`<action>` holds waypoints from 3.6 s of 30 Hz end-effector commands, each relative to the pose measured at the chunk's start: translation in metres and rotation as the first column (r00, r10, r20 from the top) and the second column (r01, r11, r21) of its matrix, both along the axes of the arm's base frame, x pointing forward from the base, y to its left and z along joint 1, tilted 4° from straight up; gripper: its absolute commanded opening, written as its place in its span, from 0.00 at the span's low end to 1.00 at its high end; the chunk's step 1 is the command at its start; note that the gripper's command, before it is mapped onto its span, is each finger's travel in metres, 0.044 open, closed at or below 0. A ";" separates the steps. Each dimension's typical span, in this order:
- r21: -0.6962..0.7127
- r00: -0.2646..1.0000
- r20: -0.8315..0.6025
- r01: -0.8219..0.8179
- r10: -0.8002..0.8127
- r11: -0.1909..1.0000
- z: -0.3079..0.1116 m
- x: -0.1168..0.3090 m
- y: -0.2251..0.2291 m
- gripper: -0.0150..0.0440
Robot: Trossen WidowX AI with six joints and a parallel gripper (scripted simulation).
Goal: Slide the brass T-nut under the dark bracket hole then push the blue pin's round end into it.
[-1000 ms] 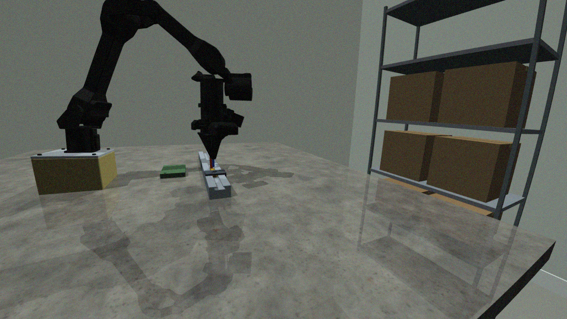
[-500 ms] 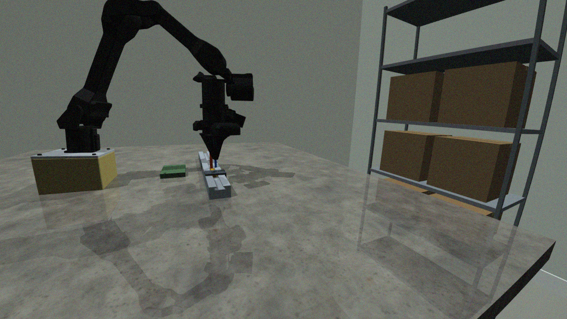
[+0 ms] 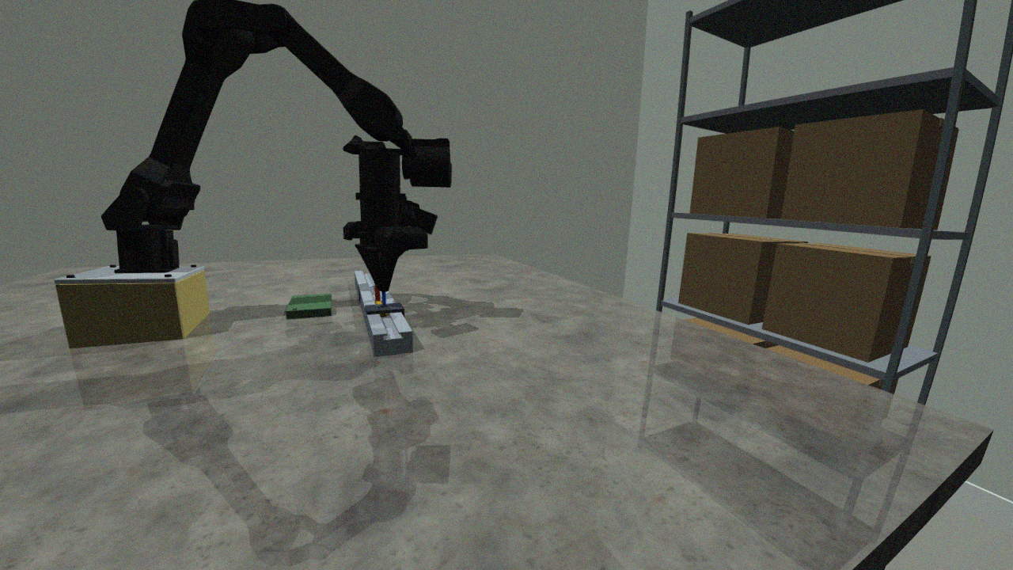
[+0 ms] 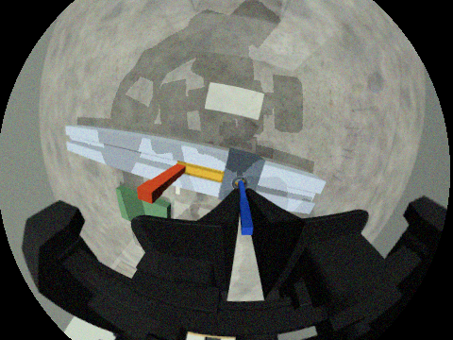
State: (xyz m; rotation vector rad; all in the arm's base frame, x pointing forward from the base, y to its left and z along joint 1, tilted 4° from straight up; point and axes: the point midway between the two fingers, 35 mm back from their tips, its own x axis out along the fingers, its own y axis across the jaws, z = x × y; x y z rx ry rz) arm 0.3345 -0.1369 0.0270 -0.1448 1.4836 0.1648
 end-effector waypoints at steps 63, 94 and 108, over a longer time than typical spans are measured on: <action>0.009 0.998 -0.065 -0.001 0.002 1.000 -0.016 0.000 0.001 0.00; 0.016 0.989 -0.150 -0.002 0.005 1.000 -0.016 0.004 0.001 0.00; 0.017 0.990 -0.142 -0.006 0.008 1.000 -0.016 0.004 0.002 0.13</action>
